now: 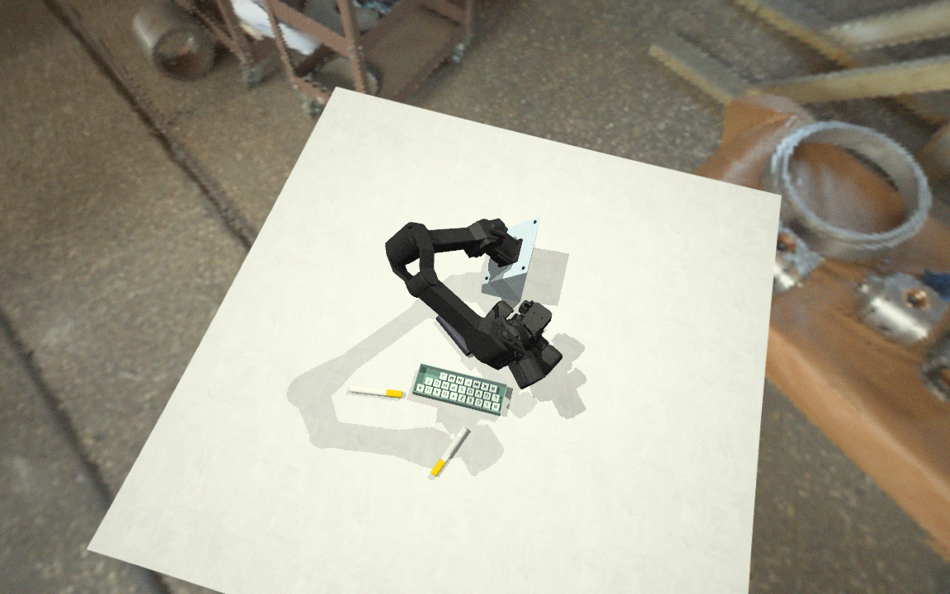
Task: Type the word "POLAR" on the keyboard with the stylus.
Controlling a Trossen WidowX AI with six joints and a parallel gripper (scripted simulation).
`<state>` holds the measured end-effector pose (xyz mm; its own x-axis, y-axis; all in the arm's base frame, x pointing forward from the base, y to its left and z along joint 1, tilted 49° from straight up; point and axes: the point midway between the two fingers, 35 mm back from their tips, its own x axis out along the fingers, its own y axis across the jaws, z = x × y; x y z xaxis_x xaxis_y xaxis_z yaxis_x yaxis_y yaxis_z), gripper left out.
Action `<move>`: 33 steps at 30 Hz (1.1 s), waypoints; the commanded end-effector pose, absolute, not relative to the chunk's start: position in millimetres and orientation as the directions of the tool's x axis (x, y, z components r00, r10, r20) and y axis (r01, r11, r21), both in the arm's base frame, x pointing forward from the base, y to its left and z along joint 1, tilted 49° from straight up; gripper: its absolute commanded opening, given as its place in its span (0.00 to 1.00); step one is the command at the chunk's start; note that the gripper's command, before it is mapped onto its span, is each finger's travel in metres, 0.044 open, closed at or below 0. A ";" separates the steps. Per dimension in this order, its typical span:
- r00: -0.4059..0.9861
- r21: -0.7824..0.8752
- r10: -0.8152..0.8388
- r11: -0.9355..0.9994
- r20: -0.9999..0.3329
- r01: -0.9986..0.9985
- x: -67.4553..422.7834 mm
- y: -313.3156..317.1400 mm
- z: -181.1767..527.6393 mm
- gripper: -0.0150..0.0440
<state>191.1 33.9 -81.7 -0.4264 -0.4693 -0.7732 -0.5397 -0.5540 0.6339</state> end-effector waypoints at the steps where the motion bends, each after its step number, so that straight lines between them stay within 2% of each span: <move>1: -0.427 0.639 -0.475 -0.556 -0.769 -0.532 190.3 31.1 -84.0 0.51; 33: -0.427 0.639 -0.476 -0.556 -0.769 -0.532 189.8 14.8 -96.8 0.51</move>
